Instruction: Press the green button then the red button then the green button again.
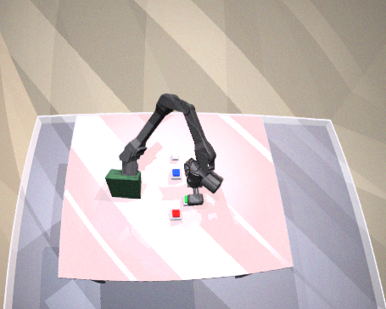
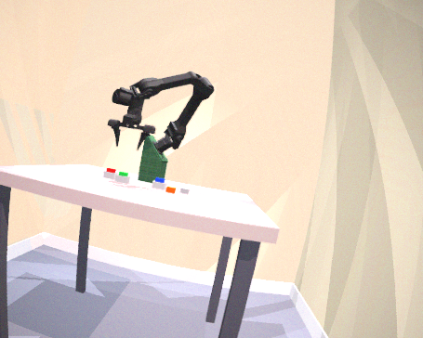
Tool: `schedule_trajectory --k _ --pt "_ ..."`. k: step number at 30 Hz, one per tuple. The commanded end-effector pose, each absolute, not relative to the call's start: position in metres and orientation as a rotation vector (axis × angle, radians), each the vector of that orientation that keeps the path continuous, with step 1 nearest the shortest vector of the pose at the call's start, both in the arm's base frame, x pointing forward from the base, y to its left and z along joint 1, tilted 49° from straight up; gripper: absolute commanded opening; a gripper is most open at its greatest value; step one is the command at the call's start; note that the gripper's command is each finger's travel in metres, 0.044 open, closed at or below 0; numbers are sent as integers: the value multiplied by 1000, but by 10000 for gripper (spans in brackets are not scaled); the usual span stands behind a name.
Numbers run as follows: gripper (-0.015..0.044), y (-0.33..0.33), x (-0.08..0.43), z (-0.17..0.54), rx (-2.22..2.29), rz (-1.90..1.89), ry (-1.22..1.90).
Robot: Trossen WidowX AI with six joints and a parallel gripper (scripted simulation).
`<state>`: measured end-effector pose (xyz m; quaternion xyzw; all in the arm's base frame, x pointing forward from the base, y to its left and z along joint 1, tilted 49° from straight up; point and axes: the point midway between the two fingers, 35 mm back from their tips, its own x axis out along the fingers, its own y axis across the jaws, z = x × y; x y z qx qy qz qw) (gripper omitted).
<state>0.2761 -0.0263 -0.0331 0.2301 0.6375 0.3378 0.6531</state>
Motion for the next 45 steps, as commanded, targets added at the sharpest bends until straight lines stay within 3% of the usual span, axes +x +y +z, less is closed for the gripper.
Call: schedule_trajectory --k 1,6,15,45 --pt "374 -20 274 -36 542 767 1462" --pt "242 22 271 -73 544 769 1461" --pt "20 24 271 -75 544 770 1461" --pt "20 48 269 -96 545 770 1461"
